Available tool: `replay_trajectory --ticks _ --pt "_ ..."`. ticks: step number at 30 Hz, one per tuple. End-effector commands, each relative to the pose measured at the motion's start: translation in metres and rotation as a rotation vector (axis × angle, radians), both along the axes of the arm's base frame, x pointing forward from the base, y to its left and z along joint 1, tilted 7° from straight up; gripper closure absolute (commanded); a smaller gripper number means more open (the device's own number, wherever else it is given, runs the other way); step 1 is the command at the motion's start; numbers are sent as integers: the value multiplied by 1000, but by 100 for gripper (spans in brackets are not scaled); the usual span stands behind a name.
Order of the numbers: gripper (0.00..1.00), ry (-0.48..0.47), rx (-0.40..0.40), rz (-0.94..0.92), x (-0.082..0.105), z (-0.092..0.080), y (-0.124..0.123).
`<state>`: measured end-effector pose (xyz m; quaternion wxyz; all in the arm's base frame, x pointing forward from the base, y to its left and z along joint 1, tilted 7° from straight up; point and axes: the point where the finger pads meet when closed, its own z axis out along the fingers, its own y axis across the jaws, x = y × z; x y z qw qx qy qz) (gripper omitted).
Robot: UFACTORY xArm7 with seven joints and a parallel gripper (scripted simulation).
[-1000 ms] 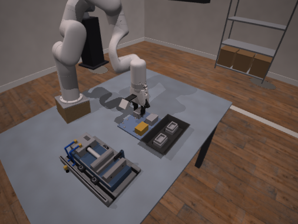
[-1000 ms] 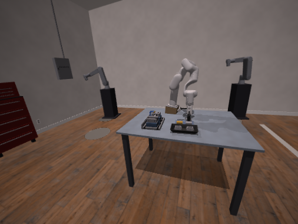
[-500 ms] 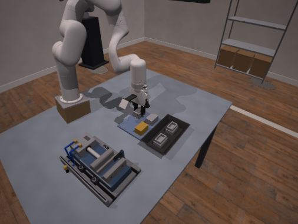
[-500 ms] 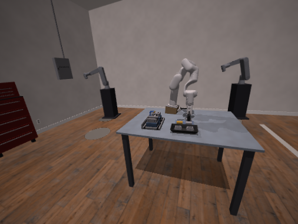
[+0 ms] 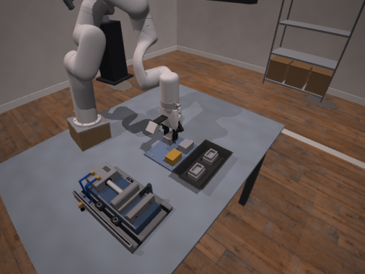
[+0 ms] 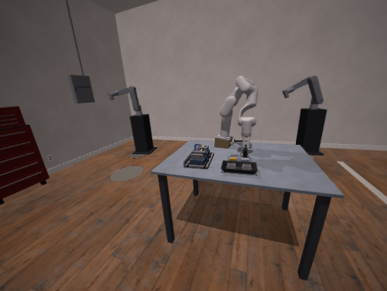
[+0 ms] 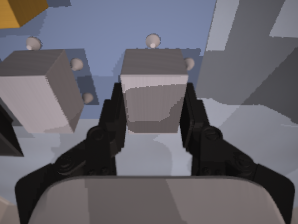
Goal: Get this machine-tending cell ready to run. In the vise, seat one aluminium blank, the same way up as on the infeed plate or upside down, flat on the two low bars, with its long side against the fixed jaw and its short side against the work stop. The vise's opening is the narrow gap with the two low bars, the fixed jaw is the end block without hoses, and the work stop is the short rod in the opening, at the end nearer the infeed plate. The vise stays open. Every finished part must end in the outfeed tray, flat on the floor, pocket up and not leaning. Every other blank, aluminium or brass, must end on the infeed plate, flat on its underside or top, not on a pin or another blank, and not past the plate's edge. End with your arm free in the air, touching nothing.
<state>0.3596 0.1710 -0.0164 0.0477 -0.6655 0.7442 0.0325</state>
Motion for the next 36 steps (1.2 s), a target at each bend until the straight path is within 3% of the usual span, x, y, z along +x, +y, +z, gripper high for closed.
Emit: replay_trajectory --ticks 1,12,21,36 --pt "100 -3 1 -1 1 1 0" --pt "100 -3 1 -1 1 2 0" --pt "100 -3 1 -1 1 14 -1" --pt "100 -3 1 -1 -1 69 -8"
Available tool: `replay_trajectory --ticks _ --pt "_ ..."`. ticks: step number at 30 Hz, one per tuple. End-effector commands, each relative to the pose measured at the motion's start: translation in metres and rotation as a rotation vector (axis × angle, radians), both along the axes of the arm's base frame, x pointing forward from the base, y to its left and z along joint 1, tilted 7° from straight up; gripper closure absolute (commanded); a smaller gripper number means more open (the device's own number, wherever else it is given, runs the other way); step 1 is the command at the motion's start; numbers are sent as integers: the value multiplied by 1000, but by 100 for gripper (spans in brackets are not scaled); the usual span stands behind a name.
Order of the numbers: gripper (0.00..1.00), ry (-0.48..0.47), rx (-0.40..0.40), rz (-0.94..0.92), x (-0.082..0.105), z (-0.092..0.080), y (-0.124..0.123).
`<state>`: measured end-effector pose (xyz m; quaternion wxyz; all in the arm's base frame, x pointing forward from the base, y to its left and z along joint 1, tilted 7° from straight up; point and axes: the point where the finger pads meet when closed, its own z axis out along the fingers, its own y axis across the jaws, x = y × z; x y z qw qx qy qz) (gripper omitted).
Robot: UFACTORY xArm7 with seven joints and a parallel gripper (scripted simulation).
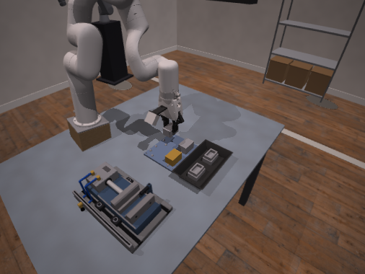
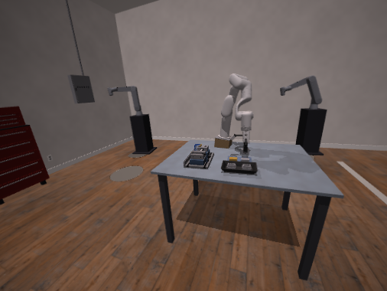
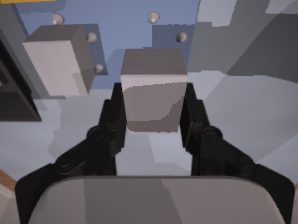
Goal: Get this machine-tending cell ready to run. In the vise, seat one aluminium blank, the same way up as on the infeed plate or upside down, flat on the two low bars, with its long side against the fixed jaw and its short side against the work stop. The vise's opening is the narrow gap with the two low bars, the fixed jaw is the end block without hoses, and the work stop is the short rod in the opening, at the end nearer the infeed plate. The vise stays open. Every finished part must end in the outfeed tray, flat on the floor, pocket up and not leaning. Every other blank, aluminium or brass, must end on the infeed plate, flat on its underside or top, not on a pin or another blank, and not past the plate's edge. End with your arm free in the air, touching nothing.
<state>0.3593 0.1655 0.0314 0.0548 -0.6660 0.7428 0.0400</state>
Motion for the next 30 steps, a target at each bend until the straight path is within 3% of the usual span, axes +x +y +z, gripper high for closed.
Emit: replay_trajectory --ticks 1,19,30 --pt "100 -2 -19 -4 -1 21 -2" --pt "100 -2 -19 -4 -1 45 -5" --pt "100 -2 -19 -4 -2 69 -7"
